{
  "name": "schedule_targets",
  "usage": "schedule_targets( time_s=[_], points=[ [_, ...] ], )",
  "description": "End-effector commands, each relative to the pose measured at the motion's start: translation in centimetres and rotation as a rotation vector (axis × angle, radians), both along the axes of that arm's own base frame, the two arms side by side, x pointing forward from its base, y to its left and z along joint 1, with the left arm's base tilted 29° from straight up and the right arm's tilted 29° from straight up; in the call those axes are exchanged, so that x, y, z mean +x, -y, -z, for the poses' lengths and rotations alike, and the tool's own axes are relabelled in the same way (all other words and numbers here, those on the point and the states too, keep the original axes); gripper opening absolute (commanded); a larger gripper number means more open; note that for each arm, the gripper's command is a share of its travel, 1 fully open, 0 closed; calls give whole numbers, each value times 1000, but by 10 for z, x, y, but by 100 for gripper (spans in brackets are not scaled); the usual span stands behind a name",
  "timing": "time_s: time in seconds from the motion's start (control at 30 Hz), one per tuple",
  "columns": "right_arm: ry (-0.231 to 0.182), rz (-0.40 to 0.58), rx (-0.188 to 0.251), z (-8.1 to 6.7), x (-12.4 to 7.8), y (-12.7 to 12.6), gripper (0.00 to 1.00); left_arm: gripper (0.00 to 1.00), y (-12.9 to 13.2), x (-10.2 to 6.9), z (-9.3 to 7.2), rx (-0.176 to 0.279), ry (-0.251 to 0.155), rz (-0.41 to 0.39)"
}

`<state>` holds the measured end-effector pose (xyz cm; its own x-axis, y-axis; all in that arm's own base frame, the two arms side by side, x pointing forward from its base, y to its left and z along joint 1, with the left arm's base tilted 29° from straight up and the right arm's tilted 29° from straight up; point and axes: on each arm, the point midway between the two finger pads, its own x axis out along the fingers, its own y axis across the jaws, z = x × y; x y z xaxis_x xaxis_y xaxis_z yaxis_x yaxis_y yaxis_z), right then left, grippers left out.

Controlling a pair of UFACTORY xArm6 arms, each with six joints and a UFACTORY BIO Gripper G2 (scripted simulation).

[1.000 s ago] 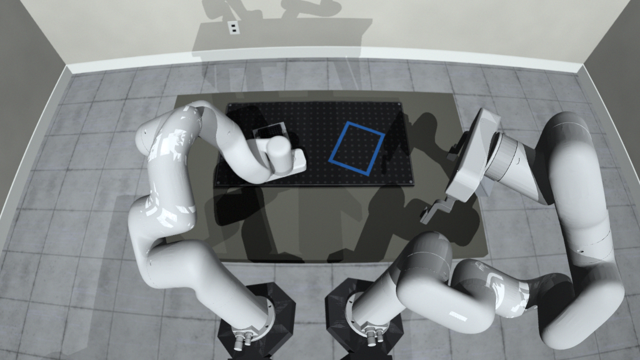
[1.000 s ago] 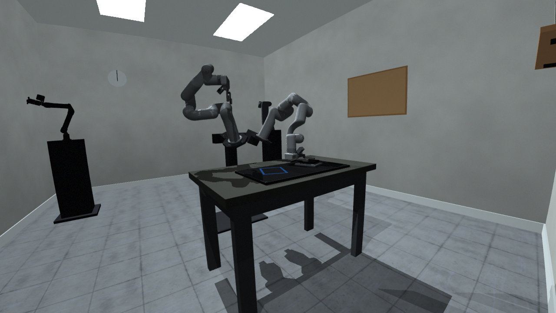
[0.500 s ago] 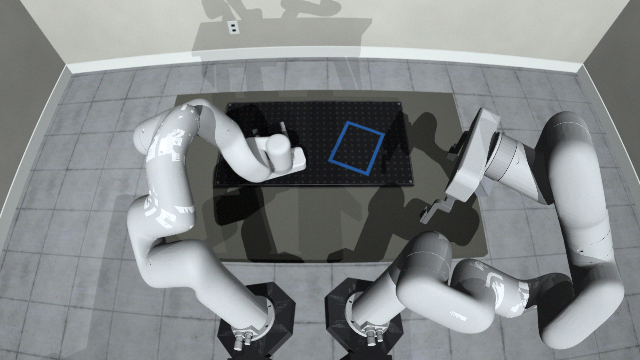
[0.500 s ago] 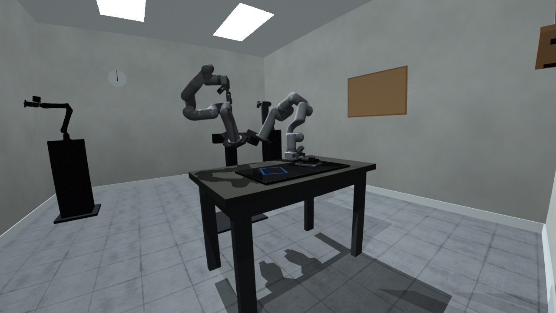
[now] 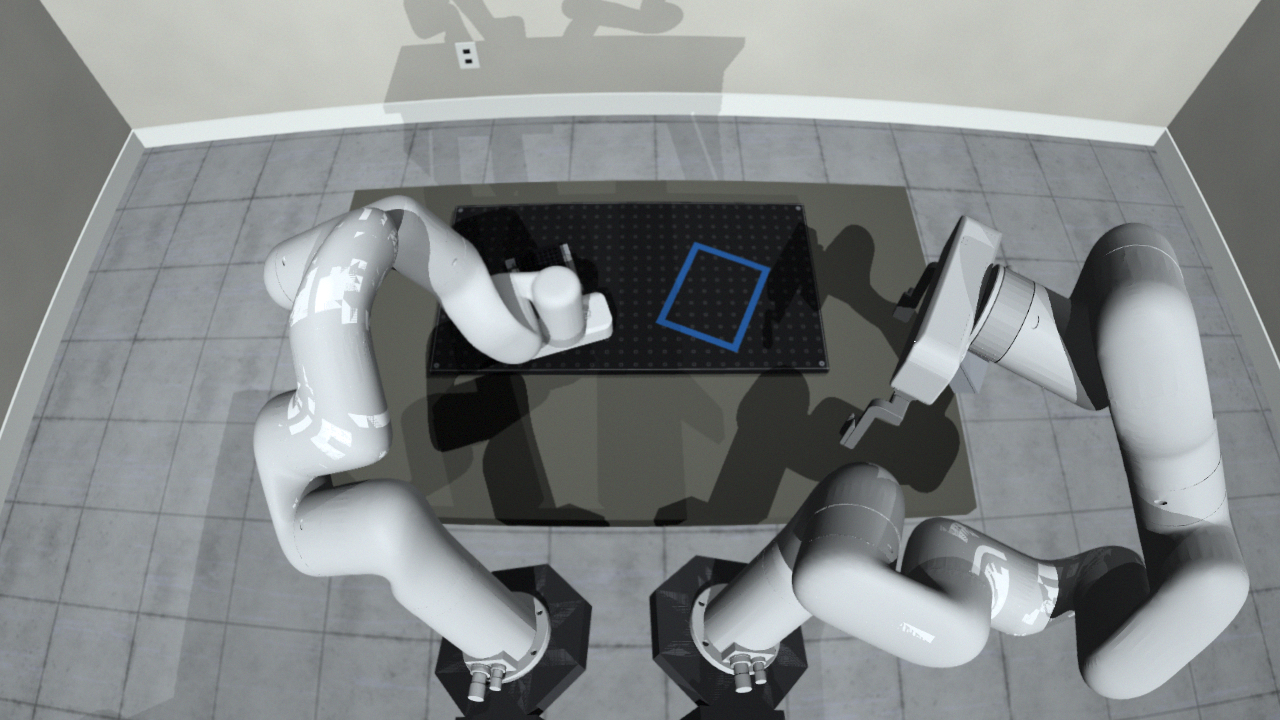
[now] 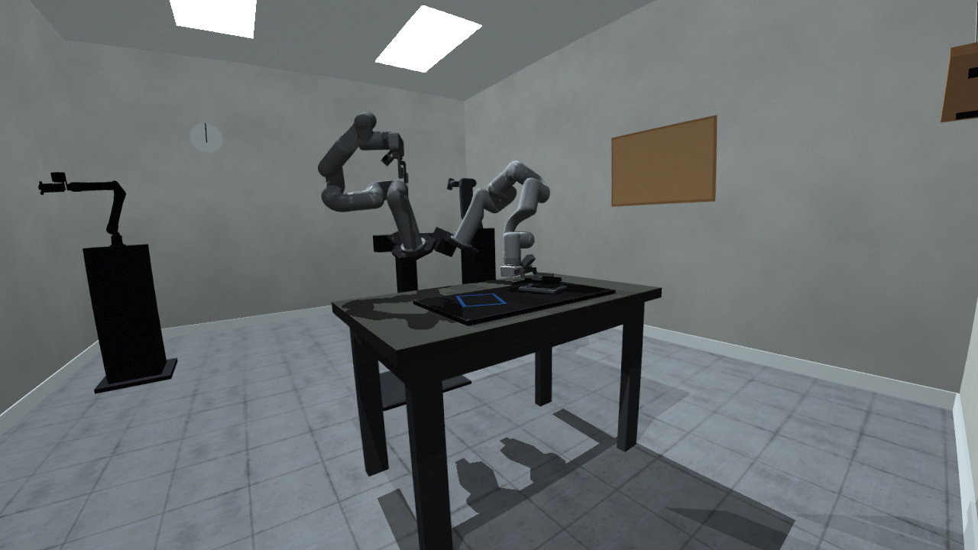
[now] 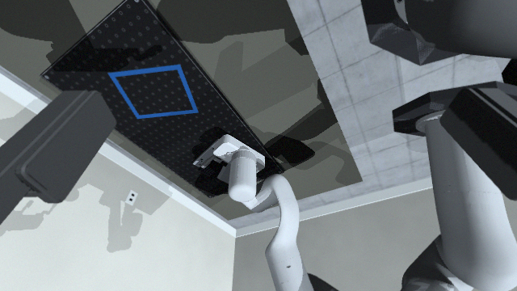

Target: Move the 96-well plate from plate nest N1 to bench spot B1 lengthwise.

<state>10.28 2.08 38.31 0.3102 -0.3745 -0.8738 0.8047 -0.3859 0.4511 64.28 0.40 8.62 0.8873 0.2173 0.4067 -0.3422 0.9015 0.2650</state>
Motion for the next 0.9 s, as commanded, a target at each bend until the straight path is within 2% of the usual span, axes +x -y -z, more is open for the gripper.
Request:
schedule_targets(
  time_s=[0.0, 0.87],
  points=[
    [0, 0, 1, 0, 0, 0, 100, 0, 3, -1, -6, -1, 3, 1],
    [0, 0, 1, 0, 0, 0, 100, 0, 18, -13, -41, -1, 3, 1]
  ],
)
